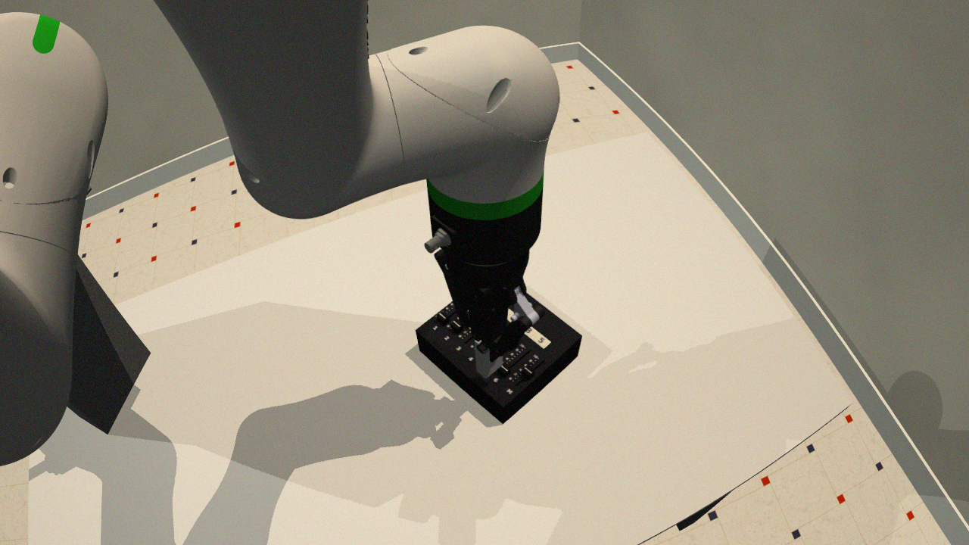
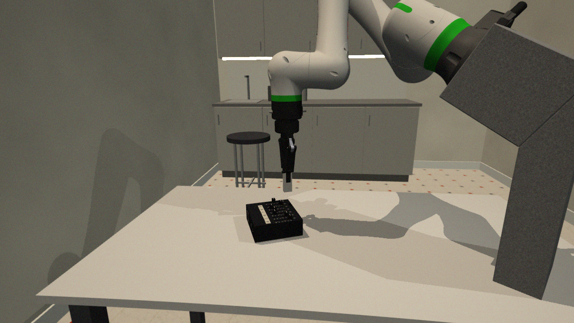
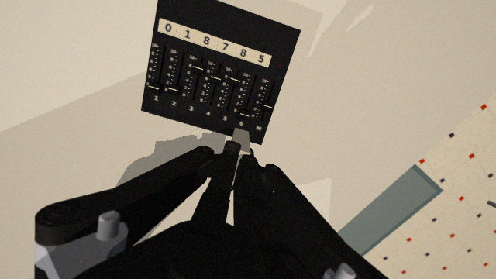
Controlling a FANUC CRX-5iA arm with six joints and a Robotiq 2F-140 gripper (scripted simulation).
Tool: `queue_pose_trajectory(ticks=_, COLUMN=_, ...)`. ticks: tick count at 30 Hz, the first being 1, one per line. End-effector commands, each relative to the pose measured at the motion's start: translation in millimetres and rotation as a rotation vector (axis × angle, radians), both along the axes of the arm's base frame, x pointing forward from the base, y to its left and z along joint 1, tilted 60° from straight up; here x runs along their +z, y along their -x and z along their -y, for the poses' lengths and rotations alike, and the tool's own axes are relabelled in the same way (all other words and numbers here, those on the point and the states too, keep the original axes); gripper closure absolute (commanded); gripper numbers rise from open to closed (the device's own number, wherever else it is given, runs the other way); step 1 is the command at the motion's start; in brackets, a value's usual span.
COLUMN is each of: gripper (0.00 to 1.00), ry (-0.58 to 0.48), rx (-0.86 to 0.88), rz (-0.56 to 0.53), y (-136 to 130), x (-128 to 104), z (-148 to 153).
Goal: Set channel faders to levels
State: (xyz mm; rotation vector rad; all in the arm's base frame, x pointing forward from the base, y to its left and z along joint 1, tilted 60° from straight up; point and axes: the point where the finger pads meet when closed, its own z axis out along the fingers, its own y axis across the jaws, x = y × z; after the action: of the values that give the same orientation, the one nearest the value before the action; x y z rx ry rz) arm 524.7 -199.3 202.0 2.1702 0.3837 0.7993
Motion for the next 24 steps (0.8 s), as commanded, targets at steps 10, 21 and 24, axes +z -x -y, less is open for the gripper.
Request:
queue_pose_trajectory(ticks=10, gripper=1.0, ry=0.0, rx=0.0, rz=0.0, y=-1.6, x=-1.1, z=1.2)
queue_pose_trajectory(ticks=21, gripper=1.0, ry=0.0, rx=0.0, rz=0.001, y=-5.0, x=-3.7, z=4.2)
queue_pose_trajectory(ticks=24, gripper=1.0, ry=0.0, rx=0.0, rz=0.001, y=-6.4, x=-4.9, z=5.5)
